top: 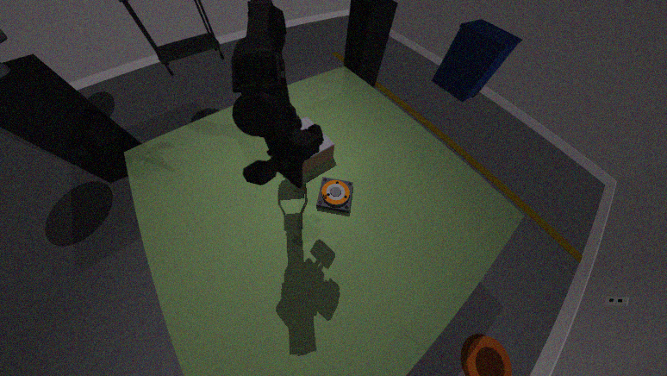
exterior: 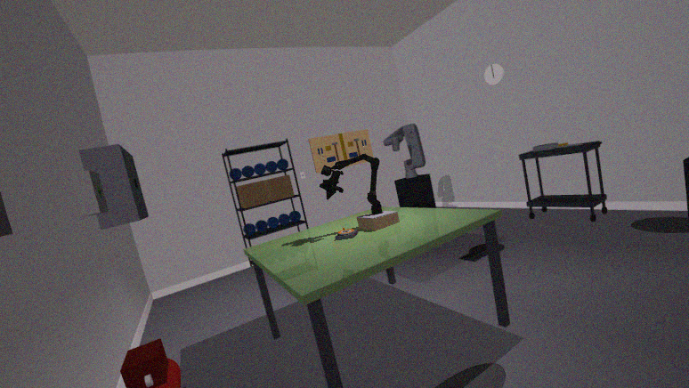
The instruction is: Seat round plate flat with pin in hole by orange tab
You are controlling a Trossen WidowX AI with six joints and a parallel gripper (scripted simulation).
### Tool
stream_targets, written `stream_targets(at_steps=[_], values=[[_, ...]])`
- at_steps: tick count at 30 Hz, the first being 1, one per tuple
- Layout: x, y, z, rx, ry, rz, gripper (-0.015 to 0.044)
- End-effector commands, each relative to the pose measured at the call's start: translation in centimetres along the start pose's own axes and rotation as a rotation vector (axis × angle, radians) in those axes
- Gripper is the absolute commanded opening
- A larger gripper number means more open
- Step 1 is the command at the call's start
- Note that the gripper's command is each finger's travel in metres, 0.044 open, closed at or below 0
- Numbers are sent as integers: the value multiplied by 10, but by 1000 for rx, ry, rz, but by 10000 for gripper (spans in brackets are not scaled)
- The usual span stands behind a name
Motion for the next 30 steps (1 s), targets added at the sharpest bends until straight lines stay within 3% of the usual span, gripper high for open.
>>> stream_targets(at_steps=[1, 3, 9, 18, 30], values=[[50, 30, 5, 111, 147, 140, 0], [60, 38, 5, 143, 184, 163, 0], [126, 110, -3, 353, 529, 233, 0], [125, 119, -8, 360, 545, 232, 0], [164, 134, -30, 360, 545, 232, 0]])
Point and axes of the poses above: the point midway between the two fingers, 35 mm back from their tips, its own x axis out along the fingers, its own y axis across the jaws, z = x × y, the point moved 8 cm from there along -x, back along the fingers, and after that the axes turned 7 degrees about -x, right-handed, at the moved point
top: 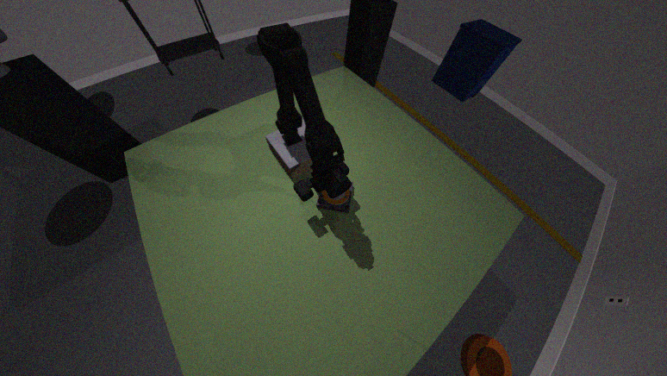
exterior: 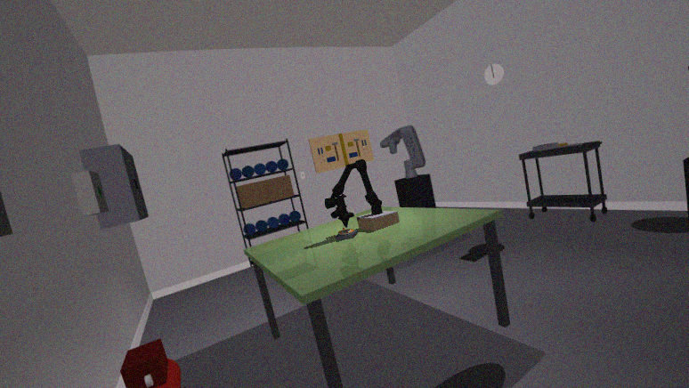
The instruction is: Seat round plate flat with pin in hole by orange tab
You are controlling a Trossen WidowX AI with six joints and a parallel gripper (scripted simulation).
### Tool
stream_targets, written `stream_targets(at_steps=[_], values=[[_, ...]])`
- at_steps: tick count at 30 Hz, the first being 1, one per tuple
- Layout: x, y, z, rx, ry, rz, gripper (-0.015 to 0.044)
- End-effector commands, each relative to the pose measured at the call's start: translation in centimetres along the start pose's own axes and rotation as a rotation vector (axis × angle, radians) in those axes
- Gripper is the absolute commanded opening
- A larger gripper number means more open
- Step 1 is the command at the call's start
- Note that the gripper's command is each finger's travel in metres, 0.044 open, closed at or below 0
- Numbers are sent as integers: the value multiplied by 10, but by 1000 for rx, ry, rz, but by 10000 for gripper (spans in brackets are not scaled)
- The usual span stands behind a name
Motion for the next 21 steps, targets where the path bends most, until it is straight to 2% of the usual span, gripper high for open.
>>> stream_targets(at_steps=[1, 21], values=[[6, -1, 0, 5, -1, -5, 0], [6, -11, 21, 5, -3, -6, 0]])
Point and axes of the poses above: the point midway between the two fingers, 35 mm back from their tips, its own x axis out along the fingers, its own y axis across the jaws, z = x × y, the point moved 8 cm from there along -x, back along the fingers, and after that the axes turned 7 degrees about -x, right-handed, at the moved point
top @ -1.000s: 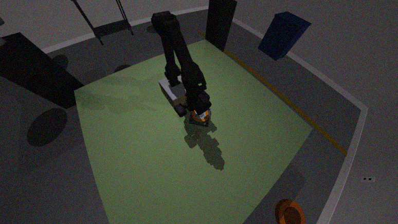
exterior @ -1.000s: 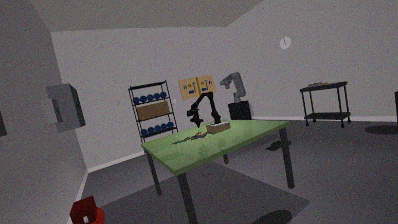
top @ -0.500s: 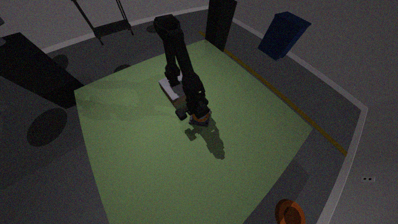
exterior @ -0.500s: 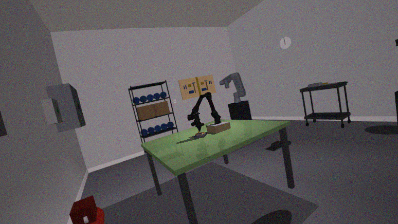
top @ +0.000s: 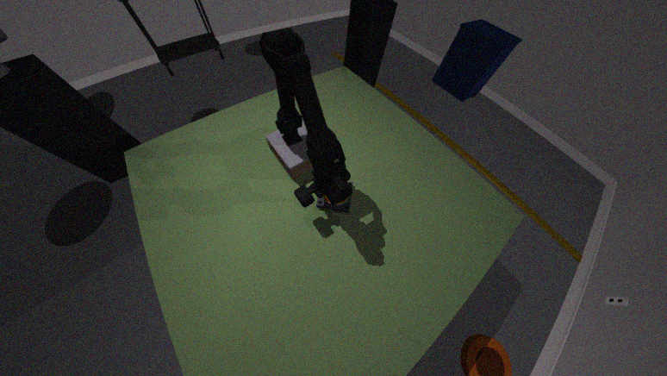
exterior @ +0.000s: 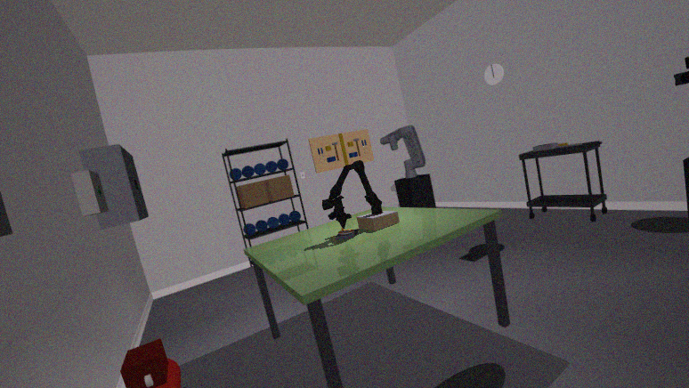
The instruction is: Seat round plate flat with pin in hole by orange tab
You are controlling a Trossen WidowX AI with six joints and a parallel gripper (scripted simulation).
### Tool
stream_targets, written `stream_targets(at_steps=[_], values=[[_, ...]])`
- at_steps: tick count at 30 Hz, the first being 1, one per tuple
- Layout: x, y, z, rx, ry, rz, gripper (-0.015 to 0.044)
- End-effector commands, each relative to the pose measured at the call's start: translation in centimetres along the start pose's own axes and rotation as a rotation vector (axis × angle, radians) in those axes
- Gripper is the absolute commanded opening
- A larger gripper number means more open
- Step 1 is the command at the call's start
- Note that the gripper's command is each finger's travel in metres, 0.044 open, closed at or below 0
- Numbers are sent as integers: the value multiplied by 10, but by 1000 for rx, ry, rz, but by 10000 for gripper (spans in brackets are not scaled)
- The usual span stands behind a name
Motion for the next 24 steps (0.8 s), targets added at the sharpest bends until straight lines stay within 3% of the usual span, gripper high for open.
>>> stream_targets(at_steps=[1, 24], values=[[0, -2, 7, -4, -3, -2, 0], [-2, -1, 30, -4, -5, -2, 0]])
Point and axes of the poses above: the point midway between the two fingers, 35 mm back from their tips, its own x axis out along the fingers, its own y axis across the jaws, z = x × y, the point moved 8 cm from there along -x, back along the fingers, and after that the axes turned 7 degrees about -x, right-handed, at the moved point
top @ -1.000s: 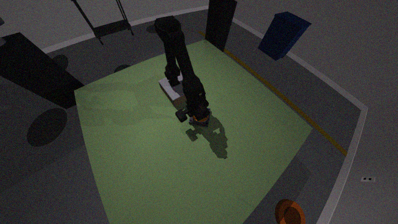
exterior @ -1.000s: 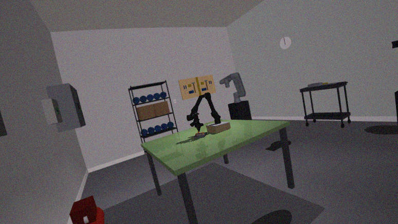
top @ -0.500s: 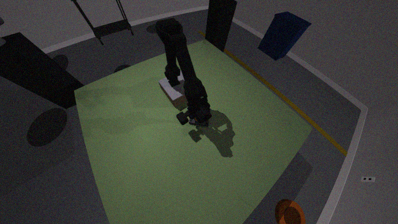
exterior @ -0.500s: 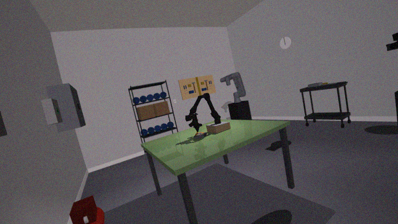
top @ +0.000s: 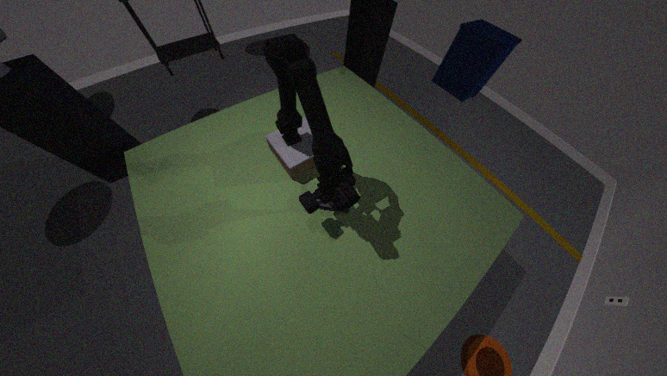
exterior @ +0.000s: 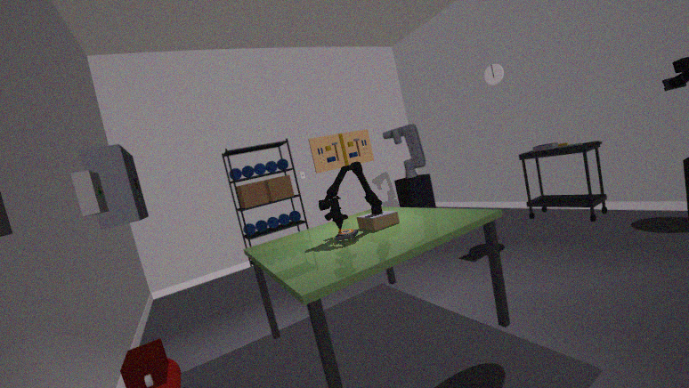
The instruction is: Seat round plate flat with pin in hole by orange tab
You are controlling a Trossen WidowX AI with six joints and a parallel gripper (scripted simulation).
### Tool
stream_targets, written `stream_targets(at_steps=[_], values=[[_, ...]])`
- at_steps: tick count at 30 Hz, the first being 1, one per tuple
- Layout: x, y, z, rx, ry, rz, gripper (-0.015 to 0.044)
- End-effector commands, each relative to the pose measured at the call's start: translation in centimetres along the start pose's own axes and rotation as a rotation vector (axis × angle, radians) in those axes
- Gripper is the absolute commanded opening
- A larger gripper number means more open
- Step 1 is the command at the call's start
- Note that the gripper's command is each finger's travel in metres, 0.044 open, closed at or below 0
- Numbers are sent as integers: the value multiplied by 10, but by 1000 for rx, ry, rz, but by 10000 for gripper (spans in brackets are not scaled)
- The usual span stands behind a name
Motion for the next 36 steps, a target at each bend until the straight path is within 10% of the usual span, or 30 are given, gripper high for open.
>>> stream_targets(at_steps=[1, 36], values=[[1, 1, 5, 2, 1, 2, 0], [-37, 3, 5, -2, 10, 2, 0]])
Point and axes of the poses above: the point midway between the two fingers, 35 mm back from their tips, its own x axis out along the fingers, its own y axis across the jaws, z = x × y, the point moved 8 cm from there along -x, back along the fingers, and after that the axes turned 7 degrees about -x, right-handed, at the moved point
